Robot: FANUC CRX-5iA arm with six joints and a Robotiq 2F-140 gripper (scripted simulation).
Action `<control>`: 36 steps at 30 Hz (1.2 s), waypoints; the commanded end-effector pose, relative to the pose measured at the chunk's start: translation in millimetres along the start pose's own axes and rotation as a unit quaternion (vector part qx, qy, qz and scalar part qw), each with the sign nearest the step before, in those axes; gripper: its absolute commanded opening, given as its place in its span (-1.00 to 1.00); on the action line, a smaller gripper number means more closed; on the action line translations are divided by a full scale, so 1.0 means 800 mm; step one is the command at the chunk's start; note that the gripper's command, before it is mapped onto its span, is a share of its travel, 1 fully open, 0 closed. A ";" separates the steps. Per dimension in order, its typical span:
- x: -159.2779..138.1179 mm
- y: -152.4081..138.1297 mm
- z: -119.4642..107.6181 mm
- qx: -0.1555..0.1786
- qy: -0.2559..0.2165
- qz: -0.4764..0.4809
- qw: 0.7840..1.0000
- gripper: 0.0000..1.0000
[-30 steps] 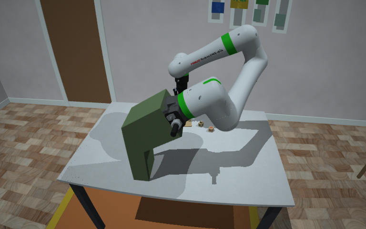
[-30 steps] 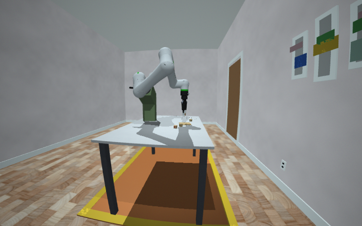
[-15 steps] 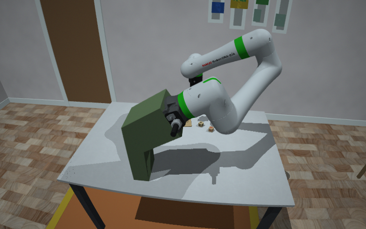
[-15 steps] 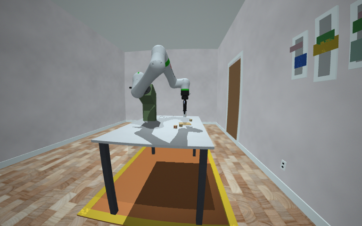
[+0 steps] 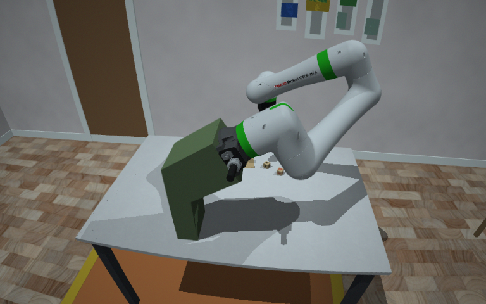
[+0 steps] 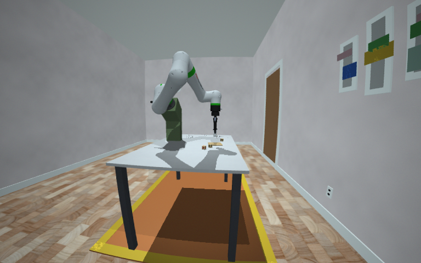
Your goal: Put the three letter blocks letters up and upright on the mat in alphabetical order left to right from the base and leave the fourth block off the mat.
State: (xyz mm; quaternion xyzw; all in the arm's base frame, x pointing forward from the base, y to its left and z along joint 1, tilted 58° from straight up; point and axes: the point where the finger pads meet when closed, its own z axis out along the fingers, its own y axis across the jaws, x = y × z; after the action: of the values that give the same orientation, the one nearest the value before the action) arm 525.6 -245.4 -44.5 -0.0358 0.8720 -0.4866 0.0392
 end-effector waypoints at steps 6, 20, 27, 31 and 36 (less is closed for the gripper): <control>0.000 0.000 0.006 -0.001 0.000 0.000 1.000 -0.68; -0.002 0.000 0.077 -0.001 0.000 0.000 1.000 -0.68; -0.002 0.000 0.102 -0.001 0.000 0.000 1.000 -0.68; -0.003 0.000 0.115 -0.001 0.000 0.000 1.000 -0.68; -0.003 0.000 0.119 -0.001 0.000 0.000 1.000 -0.68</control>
State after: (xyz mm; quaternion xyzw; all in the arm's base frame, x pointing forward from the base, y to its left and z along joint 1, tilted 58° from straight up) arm 537.0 -323.9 -93.1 -0.0359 0.8725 -0.4858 0.0385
